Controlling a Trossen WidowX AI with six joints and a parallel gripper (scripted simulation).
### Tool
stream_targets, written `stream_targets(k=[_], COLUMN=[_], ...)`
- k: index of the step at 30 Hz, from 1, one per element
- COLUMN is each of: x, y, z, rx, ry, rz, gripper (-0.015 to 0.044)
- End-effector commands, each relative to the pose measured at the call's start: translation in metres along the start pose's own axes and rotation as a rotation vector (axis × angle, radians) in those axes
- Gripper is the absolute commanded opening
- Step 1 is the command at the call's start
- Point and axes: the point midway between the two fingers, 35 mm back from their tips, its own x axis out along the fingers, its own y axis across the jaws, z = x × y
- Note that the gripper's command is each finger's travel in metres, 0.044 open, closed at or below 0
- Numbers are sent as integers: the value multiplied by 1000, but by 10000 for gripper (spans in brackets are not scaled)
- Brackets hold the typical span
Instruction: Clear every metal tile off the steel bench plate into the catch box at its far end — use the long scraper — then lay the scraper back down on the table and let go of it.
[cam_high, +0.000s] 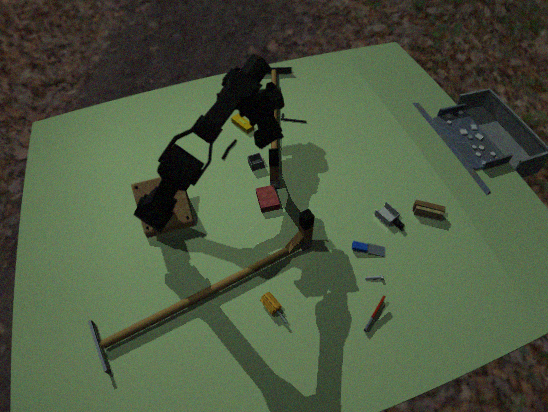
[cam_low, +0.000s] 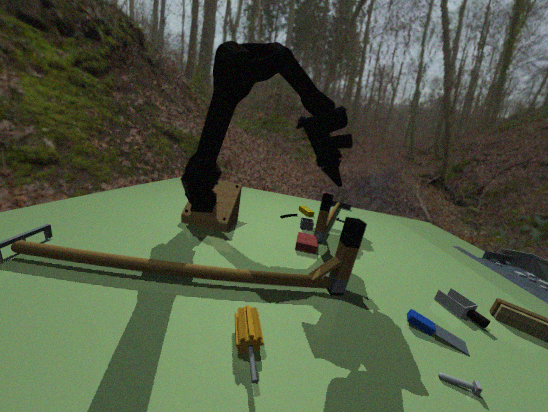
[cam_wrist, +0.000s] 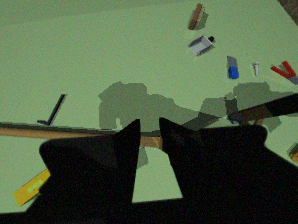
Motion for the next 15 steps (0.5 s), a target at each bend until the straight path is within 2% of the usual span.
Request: stream_targets(k=[1,15], x=[-3,-7], y=[15,63], z=[3,8], rx=[-50,-202], ry=[14,59], rz=[31,122], gripper=[0,0])
